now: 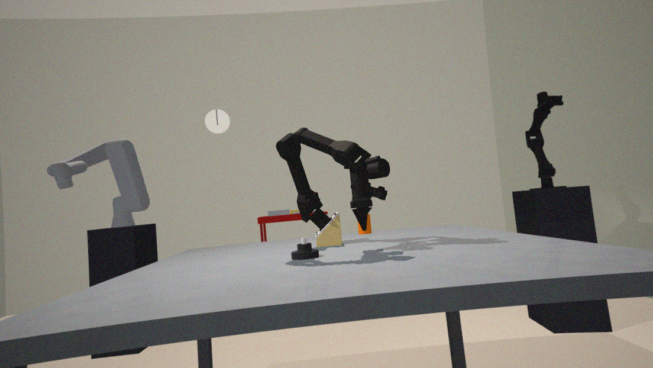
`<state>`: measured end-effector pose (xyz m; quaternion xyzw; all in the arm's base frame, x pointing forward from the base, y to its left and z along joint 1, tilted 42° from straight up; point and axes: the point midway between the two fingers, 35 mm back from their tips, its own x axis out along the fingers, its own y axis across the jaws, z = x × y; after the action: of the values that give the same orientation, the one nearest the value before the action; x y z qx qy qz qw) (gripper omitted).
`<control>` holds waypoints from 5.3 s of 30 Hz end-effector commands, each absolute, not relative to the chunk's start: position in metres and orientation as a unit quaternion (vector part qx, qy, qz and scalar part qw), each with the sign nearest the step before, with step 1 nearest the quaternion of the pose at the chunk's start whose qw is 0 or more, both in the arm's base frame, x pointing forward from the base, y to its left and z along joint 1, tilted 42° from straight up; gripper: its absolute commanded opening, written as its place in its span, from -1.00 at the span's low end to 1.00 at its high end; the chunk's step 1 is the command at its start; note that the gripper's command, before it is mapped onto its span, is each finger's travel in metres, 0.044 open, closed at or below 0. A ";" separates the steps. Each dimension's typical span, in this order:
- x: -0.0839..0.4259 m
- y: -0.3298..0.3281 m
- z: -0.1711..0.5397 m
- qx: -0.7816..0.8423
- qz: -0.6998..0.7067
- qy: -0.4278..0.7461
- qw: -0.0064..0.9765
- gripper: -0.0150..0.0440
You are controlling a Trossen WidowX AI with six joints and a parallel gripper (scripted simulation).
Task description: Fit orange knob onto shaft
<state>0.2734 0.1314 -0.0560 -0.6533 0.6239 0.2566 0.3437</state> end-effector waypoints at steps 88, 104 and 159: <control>0.283 0.111 -0.081 -0.653 0.256 0.628 0.337 1.00; 0.283 0.095 -0.098 -0.653 0.255 0.628 0.337 1.00; 0.282 0.168 -0.025 -0.652 0.259 0.627 0.338 -0.49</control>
<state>0.2812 0.1590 -0.0352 -0.6533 0.6306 0.2595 0.3289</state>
